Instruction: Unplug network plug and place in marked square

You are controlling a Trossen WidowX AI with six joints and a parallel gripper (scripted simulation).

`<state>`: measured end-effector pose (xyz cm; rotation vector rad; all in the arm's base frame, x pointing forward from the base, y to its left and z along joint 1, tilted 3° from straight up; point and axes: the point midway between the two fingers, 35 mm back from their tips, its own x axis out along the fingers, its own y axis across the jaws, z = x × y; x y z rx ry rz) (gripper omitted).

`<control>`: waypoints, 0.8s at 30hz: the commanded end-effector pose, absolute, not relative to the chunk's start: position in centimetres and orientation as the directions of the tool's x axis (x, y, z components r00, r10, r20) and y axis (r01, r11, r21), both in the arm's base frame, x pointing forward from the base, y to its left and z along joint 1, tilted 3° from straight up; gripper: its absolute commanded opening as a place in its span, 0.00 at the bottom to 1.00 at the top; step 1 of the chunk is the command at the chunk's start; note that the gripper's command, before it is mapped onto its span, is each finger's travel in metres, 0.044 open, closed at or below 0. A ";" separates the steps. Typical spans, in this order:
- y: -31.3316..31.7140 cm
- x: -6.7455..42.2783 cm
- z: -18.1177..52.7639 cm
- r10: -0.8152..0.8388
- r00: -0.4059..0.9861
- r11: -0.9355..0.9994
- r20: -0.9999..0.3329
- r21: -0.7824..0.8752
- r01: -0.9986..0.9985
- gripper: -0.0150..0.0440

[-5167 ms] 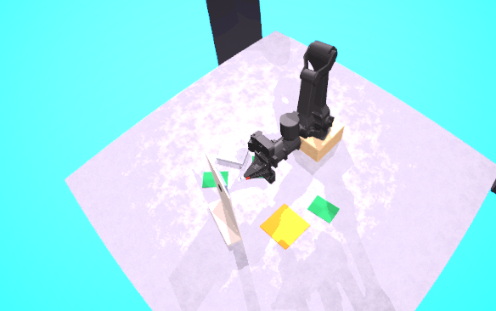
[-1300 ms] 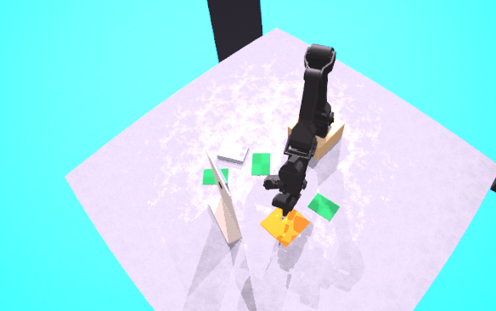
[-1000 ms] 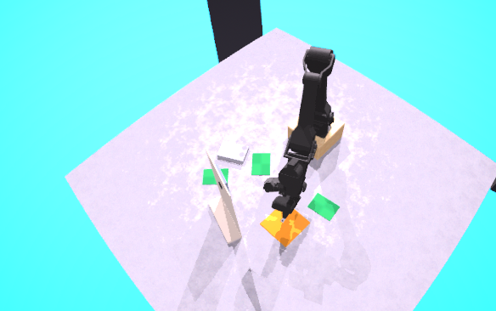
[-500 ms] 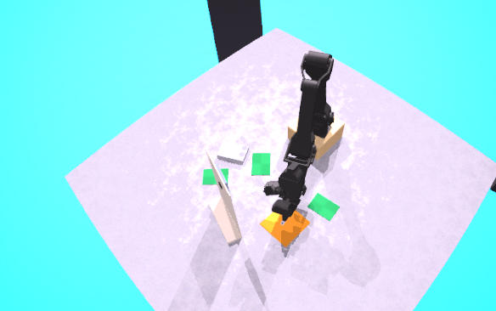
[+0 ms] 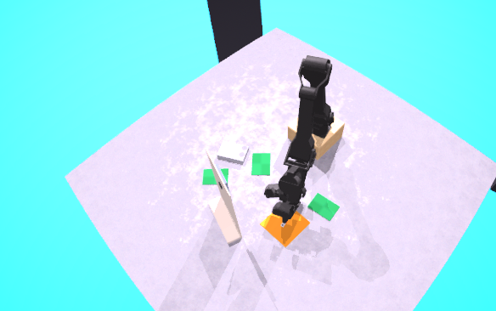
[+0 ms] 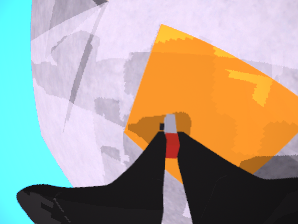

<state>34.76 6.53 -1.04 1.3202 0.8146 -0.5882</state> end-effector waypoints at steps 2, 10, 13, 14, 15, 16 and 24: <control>6.5 34.6 -1.6 0.074 0.597 0.178 -0.798 0.600 0.780 0.25; 6.4 34.6 -1.9 0.074 0.597 0.178 -0.798 0.600 0.780 0.25; 6.4 34.7 -1.8 0.072 0.598 0.174 -0.798 0.601 0.780 0.25; 6.4 34.7 -1.8 0.072 0.598 0.174 -0.798 0.601 0.780 0.25; 6.4 34.7 -1.8 0.072 0.598 0.174 -0.798 0.601 0.780 0.25; 6.4 34.7 -1.8 0.072 0.598 0.174 -0.798 0.601 0.780 0.25; 6.4 34.7 -1.8 0.072 0.598 0.174 -0.798 0.601 0.780 0.52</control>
